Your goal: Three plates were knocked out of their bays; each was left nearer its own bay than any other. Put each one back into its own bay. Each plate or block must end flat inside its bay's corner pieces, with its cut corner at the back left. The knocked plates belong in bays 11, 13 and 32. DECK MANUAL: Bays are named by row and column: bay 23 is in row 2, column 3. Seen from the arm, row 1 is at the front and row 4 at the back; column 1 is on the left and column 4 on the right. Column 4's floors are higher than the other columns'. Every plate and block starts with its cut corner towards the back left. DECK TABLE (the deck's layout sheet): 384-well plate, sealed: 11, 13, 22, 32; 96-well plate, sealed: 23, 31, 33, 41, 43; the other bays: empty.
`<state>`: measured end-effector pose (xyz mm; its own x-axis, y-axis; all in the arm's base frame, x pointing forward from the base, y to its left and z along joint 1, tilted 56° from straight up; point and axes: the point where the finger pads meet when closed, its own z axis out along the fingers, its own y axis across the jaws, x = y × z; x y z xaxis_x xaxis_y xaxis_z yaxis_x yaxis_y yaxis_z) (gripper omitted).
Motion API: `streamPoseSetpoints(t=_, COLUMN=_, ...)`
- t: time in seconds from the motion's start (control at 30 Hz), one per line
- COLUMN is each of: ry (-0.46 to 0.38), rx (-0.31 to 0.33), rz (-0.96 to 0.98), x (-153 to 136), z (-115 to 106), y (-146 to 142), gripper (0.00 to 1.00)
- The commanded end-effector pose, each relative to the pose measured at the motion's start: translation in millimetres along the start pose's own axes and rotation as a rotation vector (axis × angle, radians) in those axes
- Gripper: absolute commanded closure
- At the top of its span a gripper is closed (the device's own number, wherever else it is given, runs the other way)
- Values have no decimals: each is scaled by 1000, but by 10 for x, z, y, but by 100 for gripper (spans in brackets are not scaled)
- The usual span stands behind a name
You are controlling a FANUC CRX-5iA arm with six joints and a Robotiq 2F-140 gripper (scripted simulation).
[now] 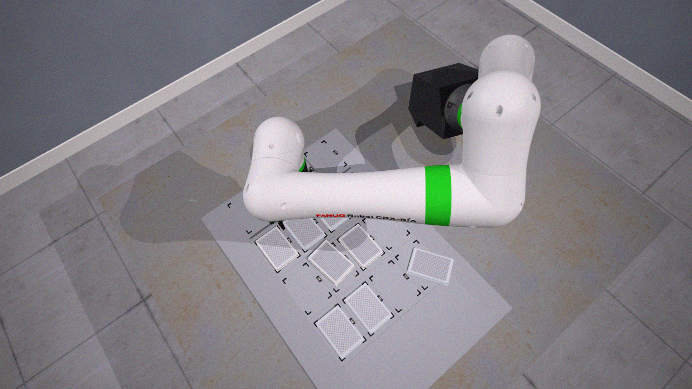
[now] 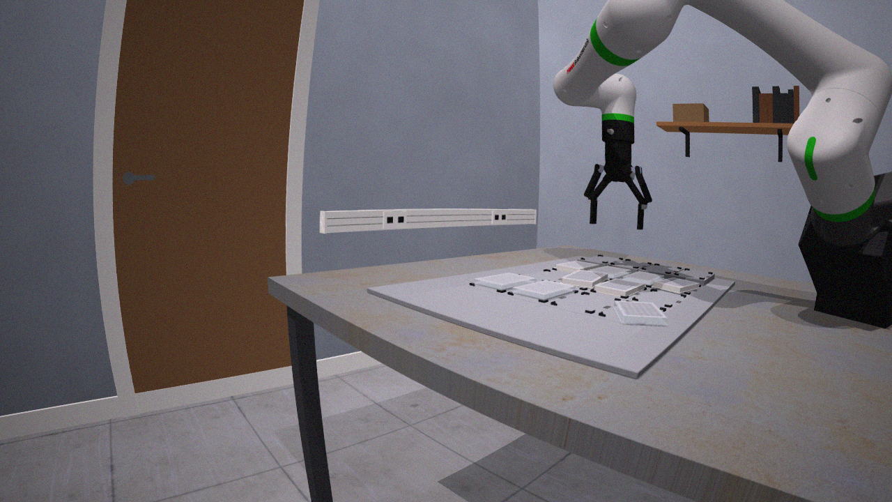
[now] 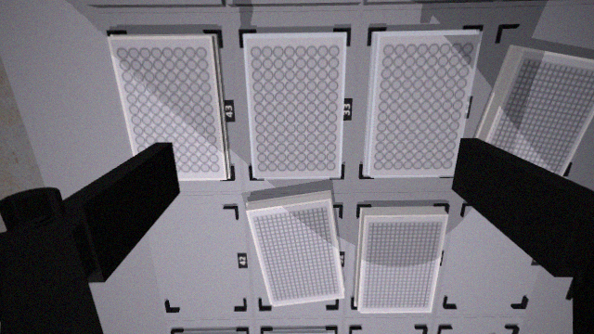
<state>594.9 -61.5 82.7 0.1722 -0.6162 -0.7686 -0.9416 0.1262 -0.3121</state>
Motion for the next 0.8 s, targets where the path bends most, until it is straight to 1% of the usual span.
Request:
streamPoseSetpoints(t=0.0, ry=1, rx=1, rz=0, x=183, z=-10, y=-6, gripper=0)
streamPoseSetpoints(t=0.17, ry=1, rx=1, rz=0, x=383, z=-10, y=-6, gripper=0)
streamPoseSetpoints(t=0.23, ry=1, rx=1, rz=0, x=383, z=-10, y=-6, gripper=0)
streamPoseSetpoints(t=0.33, ry=1, rx=1, rz=0, x=503, z=-11, y=-6, gripper=0)
streamPoseSetpoints(t=0.77, ry=1, rx=1, rz=0, x=503, z=-11, y=-7, gripper=0)
